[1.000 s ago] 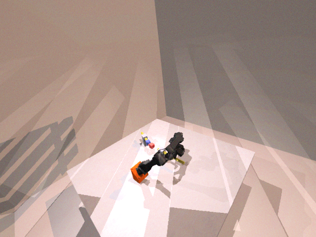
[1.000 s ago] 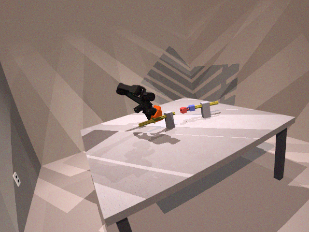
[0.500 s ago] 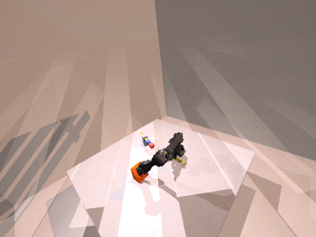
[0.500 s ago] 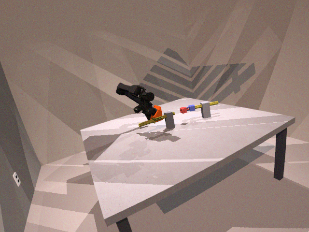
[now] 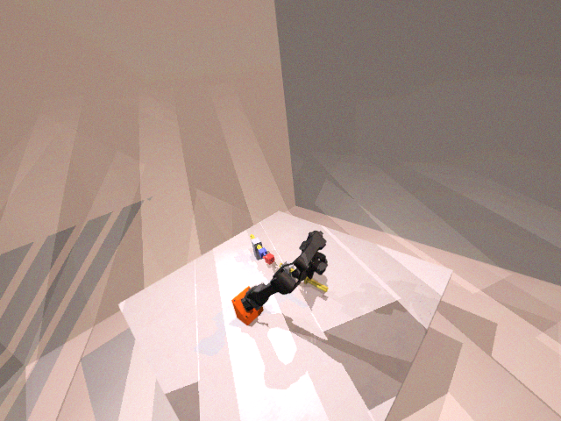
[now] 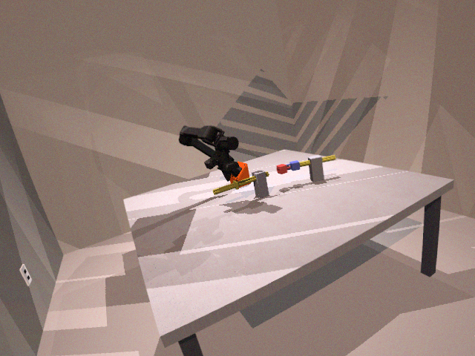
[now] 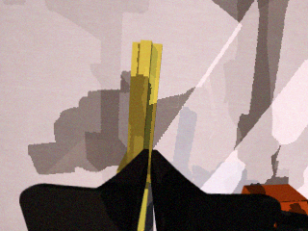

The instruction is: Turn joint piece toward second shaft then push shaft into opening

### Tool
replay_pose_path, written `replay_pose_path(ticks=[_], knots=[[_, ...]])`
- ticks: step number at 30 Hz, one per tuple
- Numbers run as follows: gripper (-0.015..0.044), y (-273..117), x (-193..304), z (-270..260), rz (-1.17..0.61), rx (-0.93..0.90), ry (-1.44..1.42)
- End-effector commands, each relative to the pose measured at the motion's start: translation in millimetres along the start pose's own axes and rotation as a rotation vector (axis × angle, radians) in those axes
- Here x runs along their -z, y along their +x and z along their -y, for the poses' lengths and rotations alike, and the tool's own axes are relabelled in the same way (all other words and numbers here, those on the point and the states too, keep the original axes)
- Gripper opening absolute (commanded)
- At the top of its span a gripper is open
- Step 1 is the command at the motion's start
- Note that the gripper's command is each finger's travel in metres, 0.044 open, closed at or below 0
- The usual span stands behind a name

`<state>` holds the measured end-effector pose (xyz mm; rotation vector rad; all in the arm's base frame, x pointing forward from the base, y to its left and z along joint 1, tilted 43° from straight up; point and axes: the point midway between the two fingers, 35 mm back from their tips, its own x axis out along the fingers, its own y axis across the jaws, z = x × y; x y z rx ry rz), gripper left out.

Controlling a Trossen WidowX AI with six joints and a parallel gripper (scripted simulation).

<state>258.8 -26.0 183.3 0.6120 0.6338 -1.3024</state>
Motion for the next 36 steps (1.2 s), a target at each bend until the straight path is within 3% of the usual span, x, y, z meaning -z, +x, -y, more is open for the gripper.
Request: replay_pose_path(ticks=[1, 9, 15, 18, 31, 36], knots=[[0.0079, -17.6, 0.5, -1.9, -0.009, -0.033, -0.002], [0.0289, -89.7, -0.9, 4.1, -0.08, -0.242, -0.011], [0.044, -94.8, -1.2, 5.5, -0.087, -0.257, -0.011], [0.044, -89.7, 19.0, -0.7, -0.135, -0.238, -0.009], [0.044, -43.6, 188.3, -12.5, -0.511, -0.009, 0.005], [0.044, -41.2, 196.4, -11.2, -0.529, 0.006, 0.006]])
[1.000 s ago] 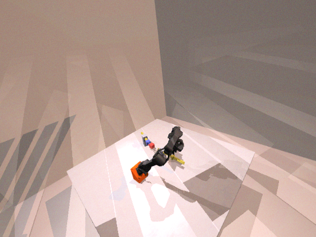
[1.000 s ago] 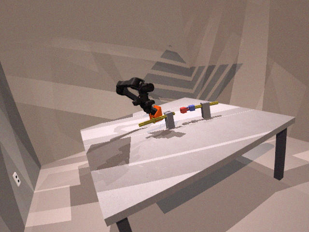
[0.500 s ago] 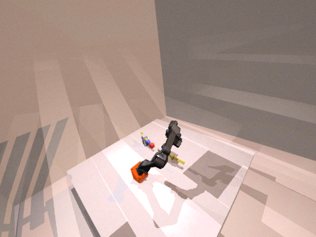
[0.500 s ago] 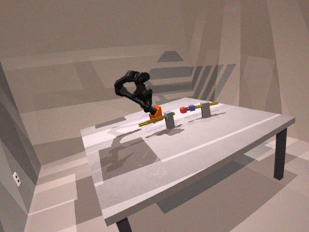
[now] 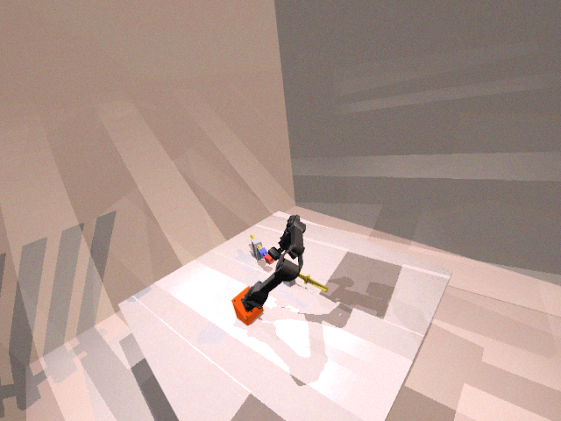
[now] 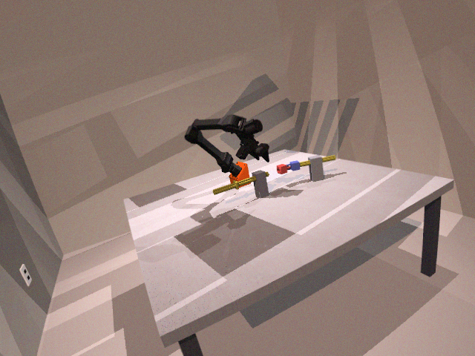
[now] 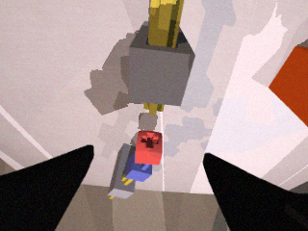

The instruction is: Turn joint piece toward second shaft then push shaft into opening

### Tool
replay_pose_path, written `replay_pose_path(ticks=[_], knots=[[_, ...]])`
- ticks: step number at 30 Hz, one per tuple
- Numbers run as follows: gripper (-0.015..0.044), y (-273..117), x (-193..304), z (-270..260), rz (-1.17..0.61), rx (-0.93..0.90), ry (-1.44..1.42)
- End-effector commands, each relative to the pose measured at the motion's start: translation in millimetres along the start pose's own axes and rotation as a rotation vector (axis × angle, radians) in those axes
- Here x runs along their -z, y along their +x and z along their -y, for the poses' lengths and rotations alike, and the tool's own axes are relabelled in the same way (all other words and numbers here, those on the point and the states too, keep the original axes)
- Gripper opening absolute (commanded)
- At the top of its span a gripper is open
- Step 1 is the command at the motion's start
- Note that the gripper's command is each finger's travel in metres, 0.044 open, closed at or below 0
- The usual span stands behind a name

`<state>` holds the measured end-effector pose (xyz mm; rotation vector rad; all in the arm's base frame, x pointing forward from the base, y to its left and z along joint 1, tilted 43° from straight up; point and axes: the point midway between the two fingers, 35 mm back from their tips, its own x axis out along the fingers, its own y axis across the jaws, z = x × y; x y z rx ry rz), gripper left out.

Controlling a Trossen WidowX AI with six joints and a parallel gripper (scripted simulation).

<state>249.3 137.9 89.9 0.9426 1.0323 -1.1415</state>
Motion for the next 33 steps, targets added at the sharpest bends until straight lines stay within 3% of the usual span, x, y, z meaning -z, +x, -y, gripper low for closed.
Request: replay_pose_path(ticks=[1, 9, 21, 33], knots=[[0.044, 8.3, 10.4, 0.8, -0.036, 0.014, 0.015], [0.044, 5.5, 4.9, -1.7, -0.03, 0.011, -0.006], [0.044, -44.9, -100.6, -22.2, 0.098, 0.01, -0.377], [0.044, -97.0, -202.1, 2.1, 0.213, 0.116, -0.731]])
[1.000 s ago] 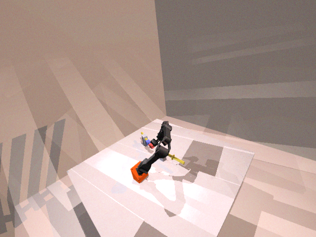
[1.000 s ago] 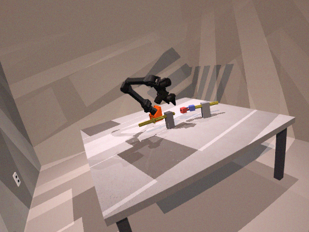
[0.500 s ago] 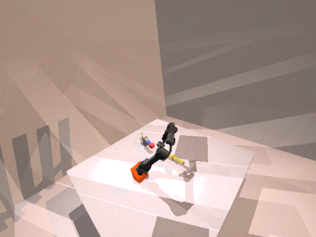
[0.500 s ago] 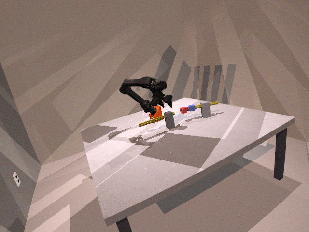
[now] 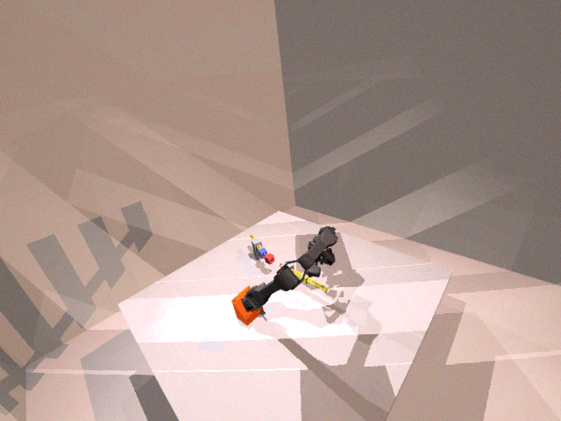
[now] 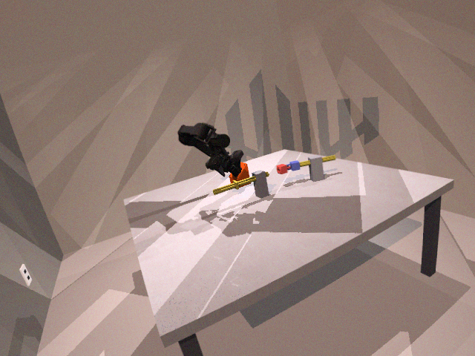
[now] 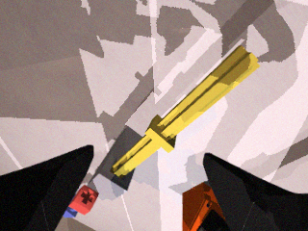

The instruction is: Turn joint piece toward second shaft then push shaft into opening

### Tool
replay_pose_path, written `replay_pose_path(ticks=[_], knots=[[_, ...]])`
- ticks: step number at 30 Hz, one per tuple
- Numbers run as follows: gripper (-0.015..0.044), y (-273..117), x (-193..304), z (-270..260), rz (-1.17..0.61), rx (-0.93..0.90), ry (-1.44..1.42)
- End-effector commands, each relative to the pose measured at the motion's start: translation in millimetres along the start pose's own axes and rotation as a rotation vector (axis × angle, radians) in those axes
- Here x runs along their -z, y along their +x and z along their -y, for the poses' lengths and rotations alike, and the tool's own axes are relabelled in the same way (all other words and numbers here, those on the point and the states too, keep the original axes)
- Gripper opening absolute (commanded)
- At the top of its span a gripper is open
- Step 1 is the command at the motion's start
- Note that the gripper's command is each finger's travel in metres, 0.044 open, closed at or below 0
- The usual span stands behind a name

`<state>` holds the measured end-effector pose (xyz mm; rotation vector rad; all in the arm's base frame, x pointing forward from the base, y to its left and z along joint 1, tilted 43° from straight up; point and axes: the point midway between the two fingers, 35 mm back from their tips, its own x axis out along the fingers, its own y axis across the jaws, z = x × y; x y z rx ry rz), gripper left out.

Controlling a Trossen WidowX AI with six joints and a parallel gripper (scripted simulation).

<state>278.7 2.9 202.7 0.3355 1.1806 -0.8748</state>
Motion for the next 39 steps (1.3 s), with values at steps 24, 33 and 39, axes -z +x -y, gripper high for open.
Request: replay_pose_path(ticks=[24, 33, 39], knots=[[0.044, 19.1, -36.4, 39.8, 0.158, 0.14, 0.29], [0.044, 42.2, -39.6, 43.5, 0.263, 0.174, 0.574], [0.044, 45.8, -39.9, 44.3, 0.281, 0.177, 0.619]])
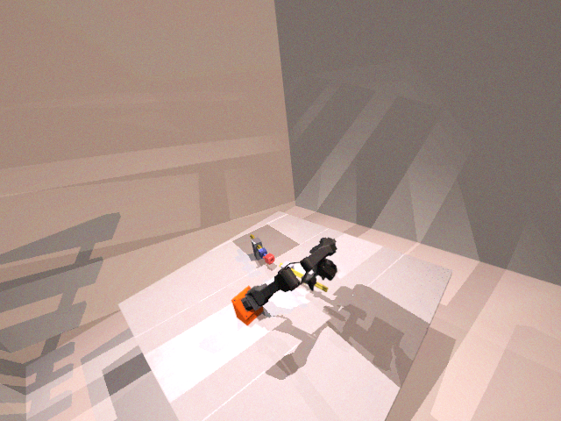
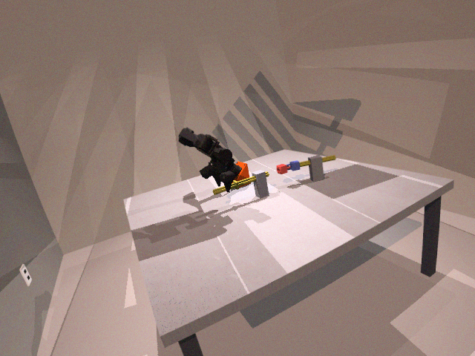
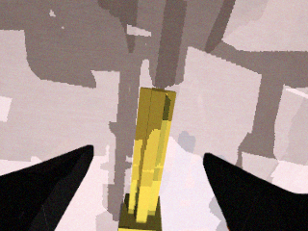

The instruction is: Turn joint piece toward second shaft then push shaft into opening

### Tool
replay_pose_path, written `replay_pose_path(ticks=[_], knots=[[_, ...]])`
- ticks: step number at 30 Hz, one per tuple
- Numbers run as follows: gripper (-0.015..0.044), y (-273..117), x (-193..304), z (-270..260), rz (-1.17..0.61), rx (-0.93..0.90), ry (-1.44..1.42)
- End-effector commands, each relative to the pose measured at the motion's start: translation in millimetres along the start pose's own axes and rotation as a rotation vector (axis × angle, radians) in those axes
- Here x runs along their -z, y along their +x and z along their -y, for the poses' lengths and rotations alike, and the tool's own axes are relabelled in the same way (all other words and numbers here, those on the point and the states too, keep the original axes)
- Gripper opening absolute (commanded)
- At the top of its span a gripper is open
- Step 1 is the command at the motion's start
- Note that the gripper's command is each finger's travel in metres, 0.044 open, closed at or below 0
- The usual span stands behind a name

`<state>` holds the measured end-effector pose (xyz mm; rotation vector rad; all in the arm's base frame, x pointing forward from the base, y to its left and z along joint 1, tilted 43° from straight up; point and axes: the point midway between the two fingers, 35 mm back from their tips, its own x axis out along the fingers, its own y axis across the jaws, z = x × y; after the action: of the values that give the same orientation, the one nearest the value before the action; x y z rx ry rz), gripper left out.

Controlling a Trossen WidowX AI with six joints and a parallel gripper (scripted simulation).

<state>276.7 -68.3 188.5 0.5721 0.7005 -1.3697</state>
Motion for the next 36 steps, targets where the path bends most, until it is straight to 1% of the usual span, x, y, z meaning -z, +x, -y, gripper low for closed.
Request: replay_pose_path(ticks=[1, 5, 24, 36], knots=[[0.044, 3.6, 0.5, -0.4, 0.015, 0.004, 0.039], [0.044, 4.7, 0.5, -0.4, 0.015, 0.004, 0.039], [0.044, 32.6, 0.1, -0.4, 0.017, 0.004, 0.039], [0.0125, 32.6, 0.1, -0.4, 0.017, 0.004, 0.039]])
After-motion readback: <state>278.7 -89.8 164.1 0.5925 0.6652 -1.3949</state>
